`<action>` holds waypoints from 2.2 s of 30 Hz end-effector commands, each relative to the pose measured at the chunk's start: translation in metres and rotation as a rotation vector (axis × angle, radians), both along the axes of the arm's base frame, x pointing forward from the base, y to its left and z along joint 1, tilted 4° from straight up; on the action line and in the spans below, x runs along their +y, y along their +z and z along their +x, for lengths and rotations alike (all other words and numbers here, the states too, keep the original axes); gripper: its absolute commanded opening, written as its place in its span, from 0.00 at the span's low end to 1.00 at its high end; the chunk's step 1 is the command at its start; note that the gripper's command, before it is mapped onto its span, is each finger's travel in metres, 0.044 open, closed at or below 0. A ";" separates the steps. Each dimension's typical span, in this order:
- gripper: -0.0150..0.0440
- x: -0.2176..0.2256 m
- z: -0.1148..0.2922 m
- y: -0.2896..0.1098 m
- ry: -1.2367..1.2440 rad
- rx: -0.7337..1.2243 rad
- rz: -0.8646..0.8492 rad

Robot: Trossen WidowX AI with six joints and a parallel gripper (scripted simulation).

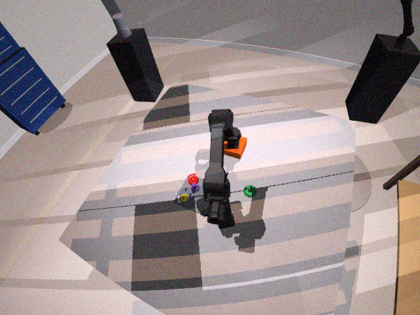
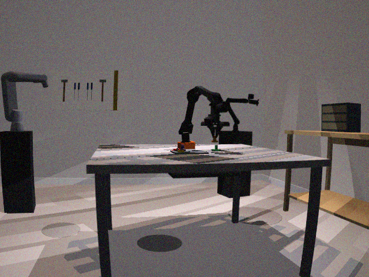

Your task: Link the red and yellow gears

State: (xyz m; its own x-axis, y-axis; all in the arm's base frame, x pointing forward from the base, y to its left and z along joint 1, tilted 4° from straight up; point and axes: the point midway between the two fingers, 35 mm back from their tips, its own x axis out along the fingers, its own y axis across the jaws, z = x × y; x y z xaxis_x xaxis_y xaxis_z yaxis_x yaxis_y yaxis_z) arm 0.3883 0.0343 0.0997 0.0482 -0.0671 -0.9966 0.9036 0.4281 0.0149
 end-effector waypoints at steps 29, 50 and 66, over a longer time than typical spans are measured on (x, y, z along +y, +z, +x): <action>0.25 0.004 -0.015 0.073 -0.009 0.001 -0.002; 0.25 -0.050 -0.019 0.055 -0.009 0.001 -0.006; 0.25 -0.092 -0.029 0.039 -0.009 0.002 -0.009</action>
State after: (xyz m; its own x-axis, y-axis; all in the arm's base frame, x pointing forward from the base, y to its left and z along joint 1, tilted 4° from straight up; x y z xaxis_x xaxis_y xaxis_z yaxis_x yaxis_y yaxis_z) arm 0.3625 -0.0503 0.1428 0.0483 -0.0788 -0.9957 0.9095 0.4154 0.0112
